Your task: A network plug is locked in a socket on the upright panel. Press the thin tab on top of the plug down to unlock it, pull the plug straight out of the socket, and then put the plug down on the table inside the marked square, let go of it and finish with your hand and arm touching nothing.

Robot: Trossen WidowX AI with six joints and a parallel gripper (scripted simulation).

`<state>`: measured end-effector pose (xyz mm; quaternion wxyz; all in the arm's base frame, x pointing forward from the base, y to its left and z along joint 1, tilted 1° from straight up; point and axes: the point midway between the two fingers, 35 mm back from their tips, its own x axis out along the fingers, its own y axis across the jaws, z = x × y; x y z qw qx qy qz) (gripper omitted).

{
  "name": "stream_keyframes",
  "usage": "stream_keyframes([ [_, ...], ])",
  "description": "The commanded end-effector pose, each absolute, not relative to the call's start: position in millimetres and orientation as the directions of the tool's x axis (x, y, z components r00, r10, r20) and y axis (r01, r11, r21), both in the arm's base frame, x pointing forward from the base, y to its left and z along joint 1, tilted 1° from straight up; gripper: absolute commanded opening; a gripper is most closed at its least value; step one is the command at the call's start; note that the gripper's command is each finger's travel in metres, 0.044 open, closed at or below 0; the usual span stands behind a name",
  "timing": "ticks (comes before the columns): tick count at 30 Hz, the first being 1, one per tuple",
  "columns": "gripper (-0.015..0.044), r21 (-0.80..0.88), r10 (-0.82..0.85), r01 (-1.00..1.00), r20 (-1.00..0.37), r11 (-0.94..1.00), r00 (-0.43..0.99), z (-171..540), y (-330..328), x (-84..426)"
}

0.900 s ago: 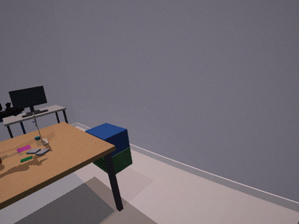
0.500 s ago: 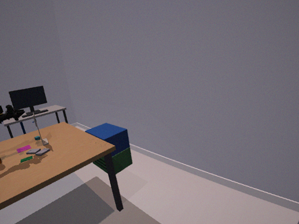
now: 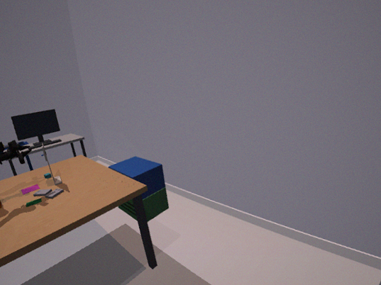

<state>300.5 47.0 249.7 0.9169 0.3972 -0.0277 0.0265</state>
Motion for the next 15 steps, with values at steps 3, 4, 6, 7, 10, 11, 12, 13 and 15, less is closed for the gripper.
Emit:
stream_keyframes([
  [3,0.0156,0.849,0.043,-0.07,0.056,0.523,0.997,225.8,59.2,291.8],
  [4,0.0156,0.867,0.046,-0.07,0.055,0.493,0.997,222.2,61.2,290.1],
  [6,0.0156,0.9,0.052,-0.069,0.052,0.431,0.997,215.0,64.9,286.4],
  [7,0.0156,0.914,0.055,-0.068,0.05,0.4,0.997,211.5,66.6,284.5],
  [10,0.0156,0.951,0.064,-0.063,0.046,0.302,0.997,201.0,71.5,278.3],
  [11,0.0156,0.961,0.067,-0.061,0.044,0.269,0.997,197.5,73.0,276.2],
  [12,0.0156,0.97,0.07,-0.058,0.043,0.235,0.997,194.1,74.4,274.0],
  [13,0.0156,0.978,0.073,-0.055,0.041,0.202,0.996,190.7,75.8,271.7],
  [15,0.0156,0.99,0.079,-0.048,0.038,0.134,0.996,184.0,78.3,267.1],
])
